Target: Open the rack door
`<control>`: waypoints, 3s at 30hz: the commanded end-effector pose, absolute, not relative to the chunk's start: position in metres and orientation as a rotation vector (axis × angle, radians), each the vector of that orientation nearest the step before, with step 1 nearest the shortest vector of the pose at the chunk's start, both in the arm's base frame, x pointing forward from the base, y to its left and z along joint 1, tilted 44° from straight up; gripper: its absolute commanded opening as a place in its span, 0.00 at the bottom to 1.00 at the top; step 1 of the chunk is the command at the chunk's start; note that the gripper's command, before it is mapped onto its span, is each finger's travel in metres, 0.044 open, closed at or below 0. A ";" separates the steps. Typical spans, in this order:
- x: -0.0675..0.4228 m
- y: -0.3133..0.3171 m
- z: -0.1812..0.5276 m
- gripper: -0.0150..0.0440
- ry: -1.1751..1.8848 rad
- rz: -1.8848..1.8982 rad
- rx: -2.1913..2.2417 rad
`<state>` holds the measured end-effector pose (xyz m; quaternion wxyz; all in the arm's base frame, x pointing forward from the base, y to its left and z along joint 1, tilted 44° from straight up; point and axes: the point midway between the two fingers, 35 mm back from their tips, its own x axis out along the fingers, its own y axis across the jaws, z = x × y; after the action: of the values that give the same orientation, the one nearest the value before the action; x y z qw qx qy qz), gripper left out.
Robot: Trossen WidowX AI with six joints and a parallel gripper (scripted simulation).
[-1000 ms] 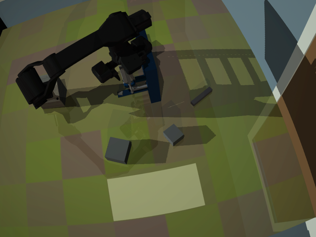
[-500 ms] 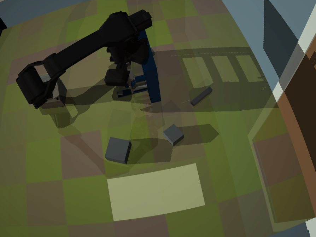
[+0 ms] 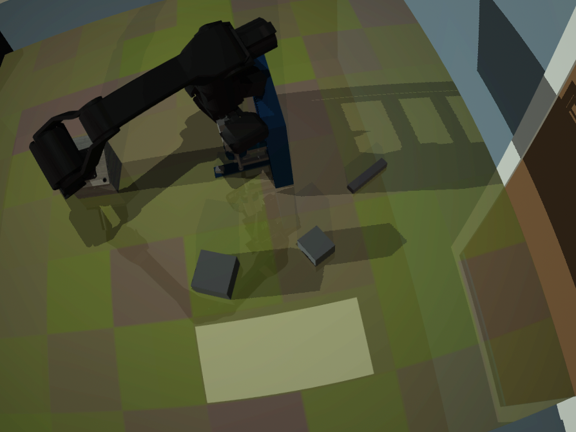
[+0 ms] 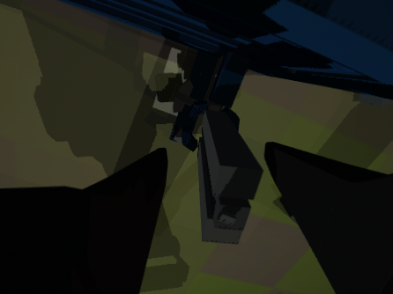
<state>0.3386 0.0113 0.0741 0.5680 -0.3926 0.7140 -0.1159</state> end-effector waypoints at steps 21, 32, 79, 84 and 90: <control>0.339 0.011 0.074 0.73 1.785 0.834 -1.755; 0.339 0.011 0.074 0.72 1.758 1.015 -1.861; 0.336 0.012 0.073 0.27 1.770 0.945 -1.821; 0.332 0.014 0.072 0.27 1.784 0.842 -1.759; 0.326 0.015 0.071 0.27 1.796 0.724 -1.685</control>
<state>0.3307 0.0134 0.0724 0.2627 -0.6391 0.6622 0.2899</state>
